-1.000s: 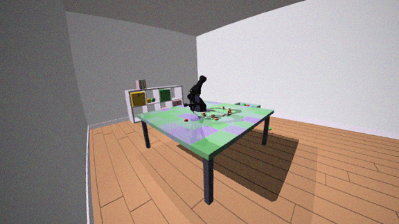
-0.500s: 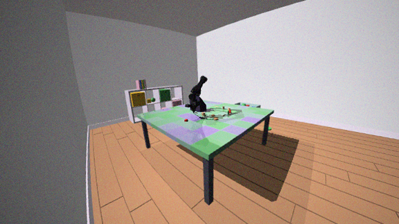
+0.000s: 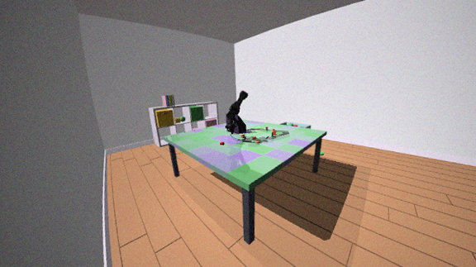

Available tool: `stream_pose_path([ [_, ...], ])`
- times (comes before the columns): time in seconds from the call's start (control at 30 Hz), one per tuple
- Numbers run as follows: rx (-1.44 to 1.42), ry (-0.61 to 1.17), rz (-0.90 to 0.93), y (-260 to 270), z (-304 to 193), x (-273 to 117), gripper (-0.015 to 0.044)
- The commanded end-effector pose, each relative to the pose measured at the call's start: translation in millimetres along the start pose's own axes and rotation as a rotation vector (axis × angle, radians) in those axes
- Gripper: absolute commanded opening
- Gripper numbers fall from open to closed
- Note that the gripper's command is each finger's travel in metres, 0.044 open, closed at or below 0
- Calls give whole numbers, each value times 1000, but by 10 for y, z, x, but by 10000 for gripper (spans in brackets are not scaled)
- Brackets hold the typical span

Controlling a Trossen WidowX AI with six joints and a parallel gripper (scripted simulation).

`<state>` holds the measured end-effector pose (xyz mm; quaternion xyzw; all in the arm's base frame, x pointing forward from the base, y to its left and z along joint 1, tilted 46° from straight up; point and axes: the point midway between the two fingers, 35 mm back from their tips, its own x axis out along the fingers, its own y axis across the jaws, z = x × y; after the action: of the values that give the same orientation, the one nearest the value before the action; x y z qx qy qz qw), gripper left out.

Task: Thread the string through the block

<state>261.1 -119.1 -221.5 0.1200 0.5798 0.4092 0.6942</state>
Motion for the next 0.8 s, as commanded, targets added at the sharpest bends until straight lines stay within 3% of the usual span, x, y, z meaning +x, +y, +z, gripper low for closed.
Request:
stream_pose_path([
  [0.0, -165, -4, 2, -4, 53, 0, 0],
  [0.77, -958, -8, 3, -12, 257, 17, 0],
])
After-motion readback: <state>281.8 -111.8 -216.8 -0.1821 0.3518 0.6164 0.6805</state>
